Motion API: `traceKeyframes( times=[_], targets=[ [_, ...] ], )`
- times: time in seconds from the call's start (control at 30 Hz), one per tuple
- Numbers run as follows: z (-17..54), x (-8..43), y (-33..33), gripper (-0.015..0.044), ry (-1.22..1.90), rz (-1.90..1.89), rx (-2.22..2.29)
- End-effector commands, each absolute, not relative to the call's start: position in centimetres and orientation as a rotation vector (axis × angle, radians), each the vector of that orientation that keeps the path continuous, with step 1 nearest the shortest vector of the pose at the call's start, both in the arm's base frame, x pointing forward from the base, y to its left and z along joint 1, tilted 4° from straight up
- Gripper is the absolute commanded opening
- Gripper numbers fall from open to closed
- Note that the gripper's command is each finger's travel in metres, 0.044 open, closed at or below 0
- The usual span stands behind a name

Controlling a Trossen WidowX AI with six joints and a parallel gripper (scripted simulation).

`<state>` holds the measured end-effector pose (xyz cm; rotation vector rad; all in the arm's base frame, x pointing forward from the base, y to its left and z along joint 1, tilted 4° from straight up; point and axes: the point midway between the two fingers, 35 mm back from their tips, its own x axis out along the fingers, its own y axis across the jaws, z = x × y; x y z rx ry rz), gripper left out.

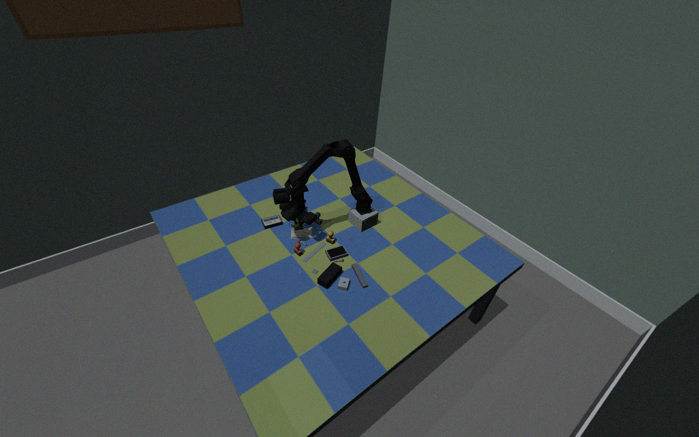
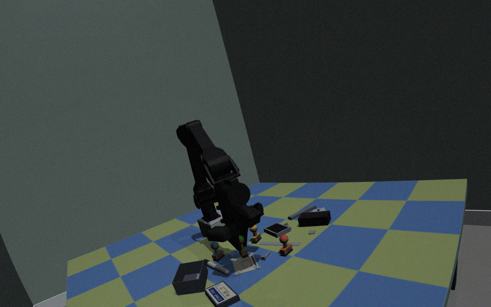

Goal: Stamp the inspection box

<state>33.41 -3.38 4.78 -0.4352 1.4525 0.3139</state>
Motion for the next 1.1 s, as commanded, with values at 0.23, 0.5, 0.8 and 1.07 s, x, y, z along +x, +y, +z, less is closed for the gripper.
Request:
traceKeyframes(
  times=[0.23, 0.5, 0.8, 1.07],
  targets=[
    [3.9, 33.4, -3.4, 0.0000, 1.453, 0.323, -0.436],
    [3.3, 33.4, -3.4, 0.0000, 1.453, 0.324, -0.436],
    [2.7, 33.4, -3.4, 0.0000, 1.452, 0.324, -0.436],
    [2.2, 33.4, -3.4, 0.0000, 1.451, 0.325, -0.436]
  ],
)
